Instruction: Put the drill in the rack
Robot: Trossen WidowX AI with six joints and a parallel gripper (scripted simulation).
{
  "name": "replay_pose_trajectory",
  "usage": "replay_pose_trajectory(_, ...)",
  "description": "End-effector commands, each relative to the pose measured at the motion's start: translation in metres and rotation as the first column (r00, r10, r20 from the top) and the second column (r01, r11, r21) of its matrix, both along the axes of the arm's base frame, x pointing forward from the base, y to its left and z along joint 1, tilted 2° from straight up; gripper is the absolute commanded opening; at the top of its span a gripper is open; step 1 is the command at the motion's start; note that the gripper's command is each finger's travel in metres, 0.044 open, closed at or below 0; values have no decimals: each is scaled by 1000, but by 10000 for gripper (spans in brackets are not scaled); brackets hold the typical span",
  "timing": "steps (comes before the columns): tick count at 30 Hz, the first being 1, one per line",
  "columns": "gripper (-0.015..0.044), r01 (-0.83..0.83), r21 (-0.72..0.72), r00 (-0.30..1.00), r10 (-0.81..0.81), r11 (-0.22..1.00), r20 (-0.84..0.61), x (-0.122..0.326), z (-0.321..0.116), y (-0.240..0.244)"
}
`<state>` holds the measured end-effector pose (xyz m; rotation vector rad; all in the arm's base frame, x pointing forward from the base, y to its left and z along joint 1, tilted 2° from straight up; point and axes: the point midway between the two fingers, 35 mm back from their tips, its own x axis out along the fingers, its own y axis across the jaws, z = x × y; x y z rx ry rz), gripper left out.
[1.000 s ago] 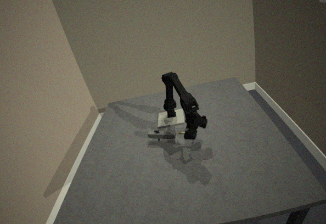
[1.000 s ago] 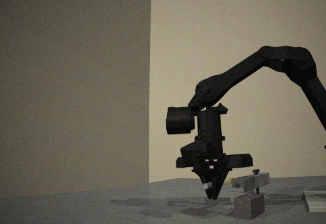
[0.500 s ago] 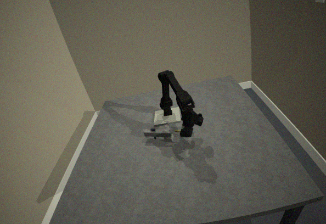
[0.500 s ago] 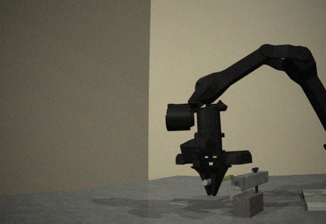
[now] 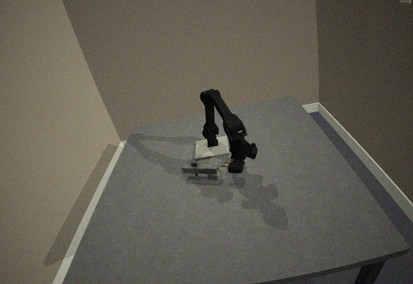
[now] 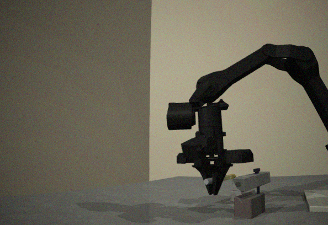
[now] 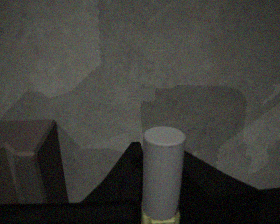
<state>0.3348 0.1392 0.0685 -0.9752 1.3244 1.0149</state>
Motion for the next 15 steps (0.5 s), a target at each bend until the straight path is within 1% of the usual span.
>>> replay_pose_trajectory(1, 0, -5, 3, 1000, 5, 1000, 3, 0, 3, 0)
replay_pose_trajectory(15, 0, -5, 3, 1000, 5, 1000, 3, 0, 7, 0)
